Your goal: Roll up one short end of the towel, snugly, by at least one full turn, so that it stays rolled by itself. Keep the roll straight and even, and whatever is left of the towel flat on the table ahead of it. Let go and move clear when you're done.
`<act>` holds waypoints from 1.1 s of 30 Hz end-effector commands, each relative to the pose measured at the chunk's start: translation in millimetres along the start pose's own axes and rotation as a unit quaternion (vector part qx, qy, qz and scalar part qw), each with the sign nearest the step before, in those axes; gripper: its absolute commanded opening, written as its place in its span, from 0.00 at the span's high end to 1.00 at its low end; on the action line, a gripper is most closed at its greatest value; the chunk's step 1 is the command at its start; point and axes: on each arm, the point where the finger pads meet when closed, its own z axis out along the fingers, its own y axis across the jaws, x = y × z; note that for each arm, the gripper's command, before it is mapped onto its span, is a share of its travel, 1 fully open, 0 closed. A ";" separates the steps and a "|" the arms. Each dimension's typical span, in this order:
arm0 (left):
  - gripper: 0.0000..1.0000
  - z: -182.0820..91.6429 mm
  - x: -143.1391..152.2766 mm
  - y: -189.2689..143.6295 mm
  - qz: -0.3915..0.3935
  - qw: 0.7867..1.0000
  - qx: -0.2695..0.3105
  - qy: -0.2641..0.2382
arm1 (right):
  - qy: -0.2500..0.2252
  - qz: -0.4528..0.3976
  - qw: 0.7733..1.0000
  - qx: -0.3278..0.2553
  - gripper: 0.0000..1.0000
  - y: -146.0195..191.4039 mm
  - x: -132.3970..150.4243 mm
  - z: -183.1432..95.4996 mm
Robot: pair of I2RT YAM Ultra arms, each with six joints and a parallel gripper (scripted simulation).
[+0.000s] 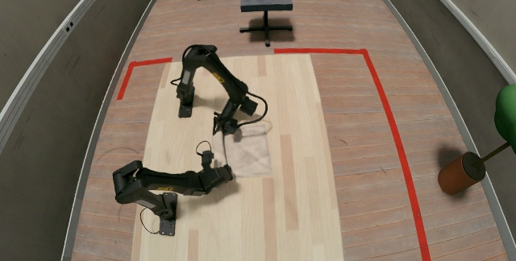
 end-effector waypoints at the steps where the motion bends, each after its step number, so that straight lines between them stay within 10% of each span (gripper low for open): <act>1: 0.66 -5.0 -9.0 2.9 0.016 1.000 -0.005 -0.011 | -0.013 -0.008 1.000 0.010 0.06 -6.0 -9.0 5.8; 15: 0.66 -5.0 -9.0 2.9 0.016 1.000 -0.005 -0.011 | -0.013 -0.008 1.000 0.010 0.57 -6.0 -9.0 5.8; 33: 0.59 -5.3 -9.3 2.5 0.016 1.000 -0.005 -0.011 | -0.013 -0.008 1.000 0.010 0.67 -6.0 -9.0 5.8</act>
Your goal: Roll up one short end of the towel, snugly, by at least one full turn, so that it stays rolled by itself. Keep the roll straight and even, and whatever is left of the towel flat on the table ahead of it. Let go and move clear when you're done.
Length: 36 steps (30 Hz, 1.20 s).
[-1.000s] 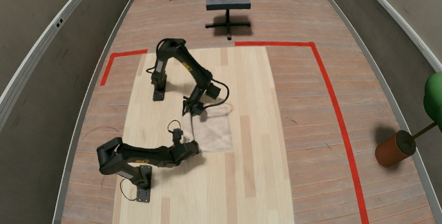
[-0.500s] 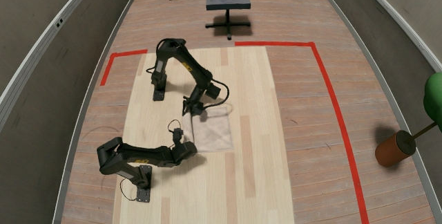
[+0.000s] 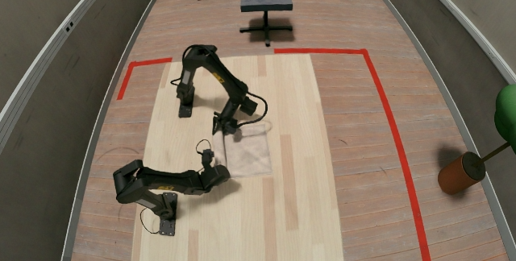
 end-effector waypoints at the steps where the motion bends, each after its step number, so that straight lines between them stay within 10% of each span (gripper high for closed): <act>1: 0.56 -5.6 -9.3 3.2 0.018 1.000 -0.007 -0.010 | -0.007 0.000 1.000 0.001 0.67 -1.5 -3.6 1.6; 15: 0.15 -11.4 -13.8 -4.7 0.018 1.000 -0.007 -0.010 | -0.007 0.000 1.000 0.001 0.67 -1.5 -3.6 1.6; 36: 0.15 -81.3 -12.4 -5.7 0.019 1.000 -0.009 -0.010 | -0.004 0.102 0.987 -0.123 0.67 -2.7 -5.7 -0.9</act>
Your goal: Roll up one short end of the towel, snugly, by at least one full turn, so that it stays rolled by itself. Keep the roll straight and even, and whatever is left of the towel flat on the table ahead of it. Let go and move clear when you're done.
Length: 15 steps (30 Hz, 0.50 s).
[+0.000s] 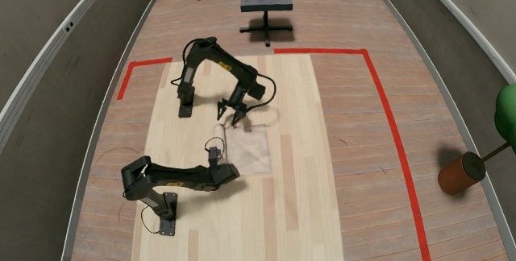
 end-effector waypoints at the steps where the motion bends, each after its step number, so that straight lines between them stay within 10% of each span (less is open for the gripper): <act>1: 0.15 -6.5 -3.4 -9.7 0.012 1.000 0.014 0.007 | -0.005 0.039 0.998 -0.051 0.67 3.0 -3.0 -3.4; 15: 0.09 11.0 -8.3 -23.6 0.141 0.977 -0.160 -0.002 | 0.000 0.164 0.965 -0.203 0.67 2.3 -5.6 -6.6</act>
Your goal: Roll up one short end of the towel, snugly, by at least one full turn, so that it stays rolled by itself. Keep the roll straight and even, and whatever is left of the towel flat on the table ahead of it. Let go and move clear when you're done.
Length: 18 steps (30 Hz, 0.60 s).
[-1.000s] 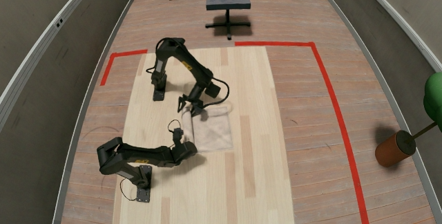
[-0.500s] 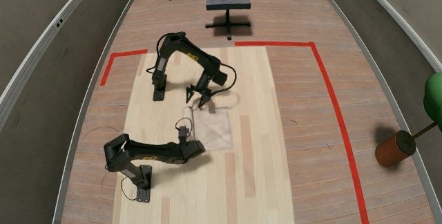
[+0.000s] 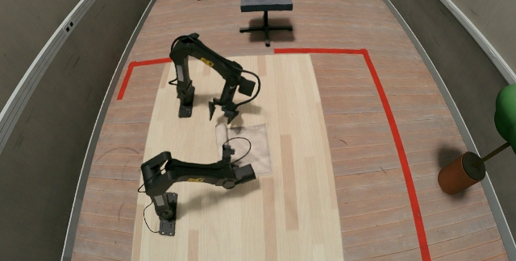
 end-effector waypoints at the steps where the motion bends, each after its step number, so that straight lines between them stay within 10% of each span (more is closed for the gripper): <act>1: 0.09 3.6 -13.2 5.5 0.064 0.992 -0.107 -0.015 | 0.004 0.051 0.995 -0.086 0.67 14.8 -0.8 -2.9; 18: 0.03 24.9 -24.7 -16.1 0.237 0.907 -0.347 -0.016 | 0.010 0.159 0.964 -0.215 0.67 15.5 -3.0 -5.6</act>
